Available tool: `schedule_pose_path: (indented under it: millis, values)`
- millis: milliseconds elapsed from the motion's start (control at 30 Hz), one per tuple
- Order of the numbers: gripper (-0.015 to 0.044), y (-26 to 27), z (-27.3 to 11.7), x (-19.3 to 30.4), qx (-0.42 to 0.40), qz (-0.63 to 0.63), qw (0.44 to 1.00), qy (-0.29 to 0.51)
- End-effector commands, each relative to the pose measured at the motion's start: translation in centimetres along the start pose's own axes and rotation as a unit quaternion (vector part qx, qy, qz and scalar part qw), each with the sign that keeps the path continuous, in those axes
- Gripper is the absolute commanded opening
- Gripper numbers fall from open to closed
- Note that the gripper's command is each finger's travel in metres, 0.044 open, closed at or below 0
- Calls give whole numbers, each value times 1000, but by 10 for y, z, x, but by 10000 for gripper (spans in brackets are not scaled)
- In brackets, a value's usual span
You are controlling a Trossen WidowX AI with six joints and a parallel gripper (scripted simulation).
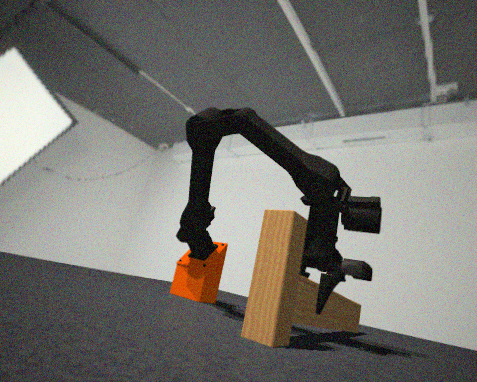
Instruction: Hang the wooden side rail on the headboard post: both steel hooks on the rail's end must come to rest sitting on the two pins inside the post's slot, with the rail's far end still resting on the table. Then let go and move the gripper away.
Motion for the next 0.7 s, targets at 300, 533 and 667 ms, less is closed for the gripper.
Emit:
schedule_pose_path:
  millis: [300,533,667]
  values:
    - [0,0,-3,2,4,-1,1000,2]
    - [0,-1,-3,3,4,-1,1000,2]
    - [0,-1,-3,3,4,-1,1000,2]
Point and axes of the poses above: the point midway between the two fingers, 35 mm back from their tips, its own z axis out along the fingers, its own y axis across the jaws, x = y × z, the point moved 5 cm from there along -z, back along the fingers, and after that the axes turned 15 degrees about -z, right-handed, at the moved point
